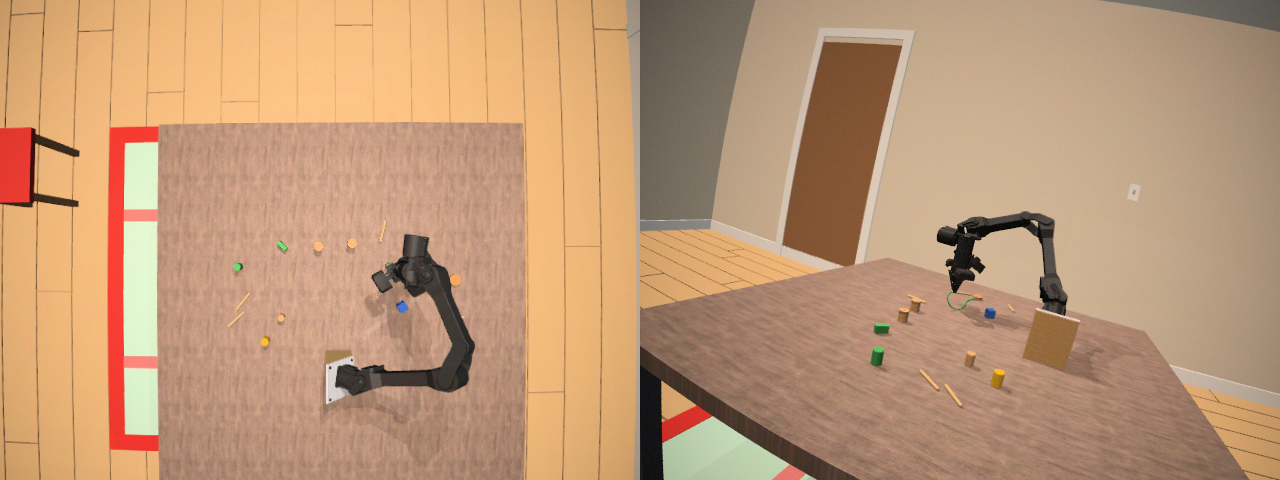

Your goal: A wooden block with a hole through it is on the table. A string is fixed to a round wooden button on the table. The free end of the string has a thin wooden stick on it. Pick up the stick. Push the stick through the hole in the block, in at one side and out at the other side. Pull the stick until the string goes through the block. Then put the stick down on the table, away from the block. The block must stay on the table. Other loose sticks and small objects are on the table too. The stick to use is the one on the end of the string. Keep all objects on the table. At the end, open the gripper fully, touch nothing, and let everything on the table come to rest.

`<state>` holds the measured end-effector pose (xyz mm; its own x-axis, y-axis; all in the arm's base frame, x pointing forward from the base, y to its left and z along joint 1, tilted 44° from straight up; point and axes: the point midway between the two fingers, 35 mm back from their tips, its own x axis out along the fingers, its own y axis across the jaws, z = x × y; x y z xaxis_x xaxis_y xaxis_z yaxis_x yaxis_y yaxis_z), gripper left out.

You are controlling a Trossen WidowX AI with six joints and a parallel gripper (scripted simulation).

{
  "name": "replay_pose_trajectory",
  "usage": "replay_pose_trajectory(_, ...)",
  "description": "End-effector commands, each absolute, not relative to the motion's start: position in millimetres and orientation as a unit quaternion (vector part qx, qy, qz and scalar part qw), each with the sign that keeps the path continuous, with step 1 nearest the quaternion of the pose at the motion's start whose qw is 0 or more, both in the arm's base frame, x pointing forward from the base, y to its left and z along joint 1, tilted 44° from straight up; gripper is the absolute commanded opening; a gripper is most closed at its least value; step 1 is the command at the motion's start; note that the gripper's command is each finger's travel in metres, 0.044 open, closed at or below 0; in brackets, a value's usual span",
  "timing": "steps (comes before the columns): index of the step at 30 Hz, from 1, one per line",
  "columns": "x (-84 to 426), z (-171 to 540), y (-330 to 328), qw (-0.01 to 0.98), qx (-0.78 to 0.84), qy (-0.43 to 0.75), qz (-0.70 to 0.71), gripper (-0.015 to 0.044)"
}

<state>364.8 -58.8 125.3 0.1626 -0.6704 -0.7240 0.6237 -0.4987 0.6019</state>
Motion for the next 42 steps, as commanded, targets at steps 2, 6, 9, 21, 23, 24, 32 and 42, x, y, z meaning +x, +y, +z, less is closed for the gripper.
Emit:
replay_pose_trajectory(2, 370, 123, -55, 0.500, 0.575, -0.020, -0.647, 0.0000)
replay_pose_trajectory(6, 375, 121, -52, 0.500, 0.576, -0.020, -0.647, 0.0000)
replay_pose_trajectory(9, 378, 120, -50, 0.500, 0.576, -0.020, -0.646, 0.0000)
replay_pose_trajectory(21, 390, 115, -42, 0.500, 0.576, -0.019, -0.646, 0.0000)
replay_pose_trajectory(23, 392, 114, -40, 0.500, 0.576, -0.019, -0.646, 0.0000)
replay_pose_trajectory(24, 393, 114, -39, 0.500, 0.576, -0.019, -0.646, 0.0000)
replay_pose_trajectory(32, 400, 110, -34, 0.500, 0.576, -0.019, -0.646, 0.0000)
replay_pose_trajectory(42, 409, 105, -26, 0.500, 0.577, -0.019, -0.646, 0.0000)
